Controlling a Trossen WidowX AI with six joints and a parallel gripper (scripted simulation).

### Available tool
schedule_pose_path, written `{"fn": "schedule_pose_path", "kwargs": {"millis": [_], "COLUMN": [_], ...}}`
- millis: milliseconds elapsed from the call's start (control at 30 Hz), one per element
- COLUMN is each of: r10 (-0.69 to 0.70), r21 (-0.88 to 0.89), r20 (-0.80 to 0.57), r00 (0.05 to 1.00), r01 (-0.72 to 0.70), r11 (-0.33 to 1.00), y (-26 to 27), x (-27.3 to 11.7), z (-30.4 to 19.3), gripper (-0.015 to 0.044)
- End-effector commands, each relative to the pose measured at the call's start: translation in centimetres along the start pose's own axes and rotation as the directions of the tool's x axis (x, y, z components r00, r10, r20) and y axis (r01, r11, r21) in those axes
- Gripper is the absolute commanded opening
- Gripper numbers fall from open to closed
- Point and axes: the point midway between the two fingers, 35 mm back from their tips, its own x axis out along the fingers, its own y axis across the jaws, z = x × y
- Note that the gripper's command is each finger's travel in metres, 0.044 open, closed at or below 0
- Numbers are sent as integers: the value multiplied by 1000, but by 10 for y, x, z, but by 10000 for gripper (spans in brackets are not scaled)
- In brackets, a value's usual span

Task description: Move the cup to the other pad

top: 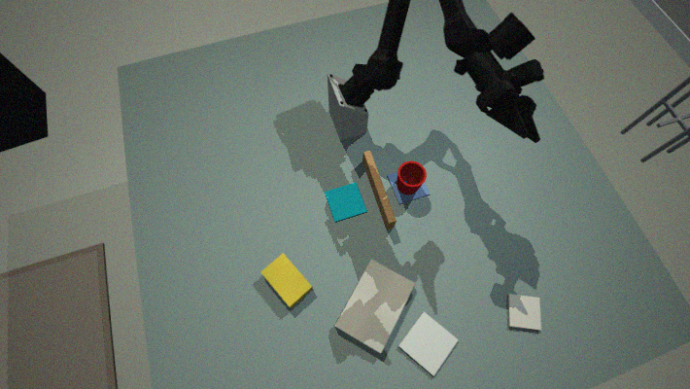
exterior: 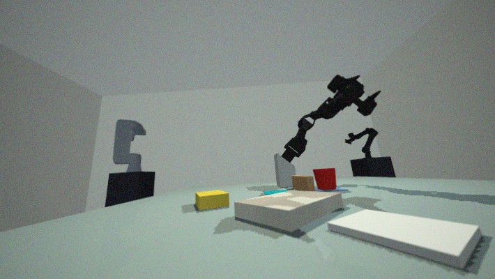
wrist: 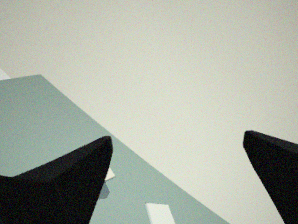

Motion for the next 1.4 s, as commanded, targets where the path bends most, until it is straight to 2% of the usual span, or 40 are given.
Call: {"fn": "schedule_pose_path", "kwargs": {"millis": [0,67,133,200,267,333,467,533,600,1367], "r10": [5,43,105,153,217,293,467,574,660,674], "r21": [8,85,225,328,434,516,536,452,337,310], "r20": [-19,-173,-396,-534,-665,-765,-837,-806,-750,-738], "r00": [1000,984,912,832,714,573,285,143,51,36], "r01": [-5,-28,-14,36,134,273,601,776,888,905], "r11": [1000,996,974,944,891,812,593,441,314,291], "y": [0,1,2,3,5,8,19,27,33,38], "x": [2,11,14,9,-2,-20,-63,-86,-103,-108], "z": [-5,-41,-96,-132,-169,-202,-244,-254,-256,-263], "gripper": [374,321,269,216,164,148,148,148,148,148]}}
